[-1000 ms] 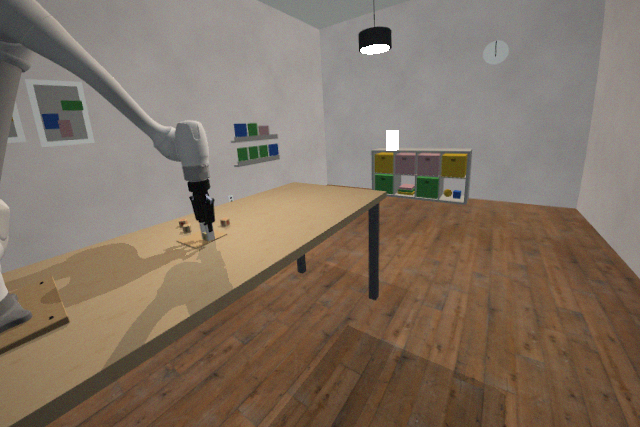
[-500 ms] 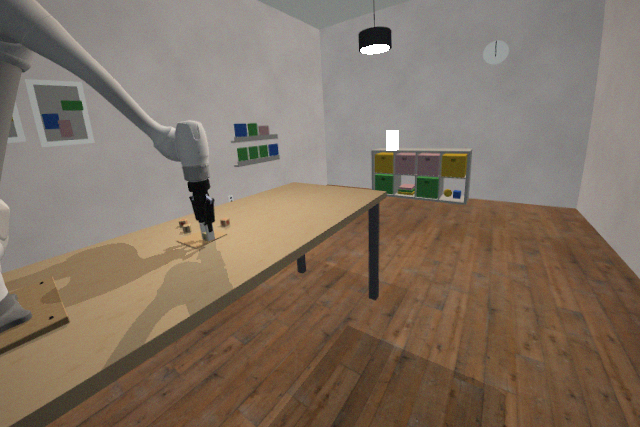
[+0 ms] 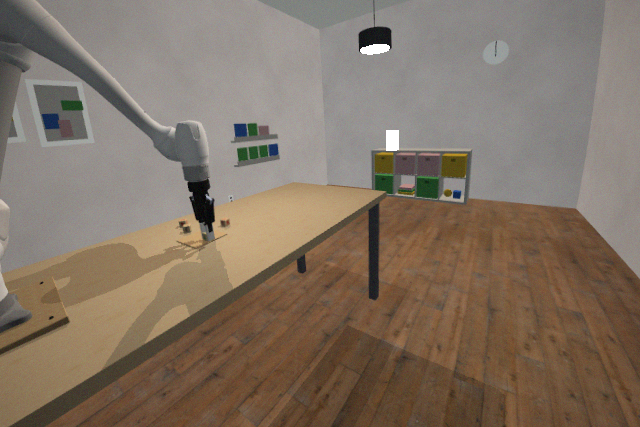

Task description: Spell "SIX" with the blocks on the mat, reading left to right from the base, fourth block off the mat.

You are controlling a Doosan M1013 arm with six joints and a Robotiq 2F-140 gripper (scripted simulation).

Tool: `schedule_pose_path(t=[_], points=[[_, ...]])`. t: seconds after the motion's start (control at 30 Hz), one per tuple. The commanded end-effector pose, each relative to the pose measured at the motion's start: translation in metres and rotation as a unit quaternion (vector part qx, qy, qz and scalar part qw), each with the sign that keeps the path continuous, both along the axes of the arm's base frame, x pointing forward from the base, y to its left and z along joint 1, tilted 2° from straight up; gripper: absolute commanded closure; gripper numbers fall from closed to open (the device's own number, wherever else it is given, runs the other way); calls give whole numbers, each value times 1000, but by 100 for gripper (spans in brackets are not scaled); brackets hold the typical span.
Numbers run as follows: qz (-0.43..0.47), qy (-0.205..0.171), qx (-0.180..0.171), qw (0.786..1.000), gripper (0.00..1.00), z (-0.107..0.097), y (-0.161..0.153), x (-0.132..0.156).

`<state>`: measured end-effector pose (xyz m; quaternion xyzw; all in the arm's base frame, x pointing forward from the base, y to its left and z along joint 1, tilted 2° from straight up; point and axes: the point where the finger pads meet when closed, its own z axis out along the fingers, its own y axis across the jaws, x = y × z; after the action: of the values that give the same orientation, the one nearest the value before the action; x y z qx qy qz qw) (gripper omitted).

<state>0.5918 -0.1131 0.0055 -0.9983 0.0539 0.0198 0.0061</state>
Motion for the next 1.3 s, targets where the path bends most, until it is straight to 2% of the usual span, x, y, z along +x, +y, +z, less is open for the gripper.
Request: schedule_pose_path(t=[0.0, 0.1, 0.53, 0.97, 1.27], points=[[3, 0, 1, 1000, 84, -1, 1, -1], [3, 0, 1, 1000, 84, -1, 1, -1], [3, 0, 1, 1000, 72, -1, 1, -1], [3, 0, 1, 1000, 72, -1, 1, 0], [3, 0, 1, 1000, 72, 16, 1, 0]])
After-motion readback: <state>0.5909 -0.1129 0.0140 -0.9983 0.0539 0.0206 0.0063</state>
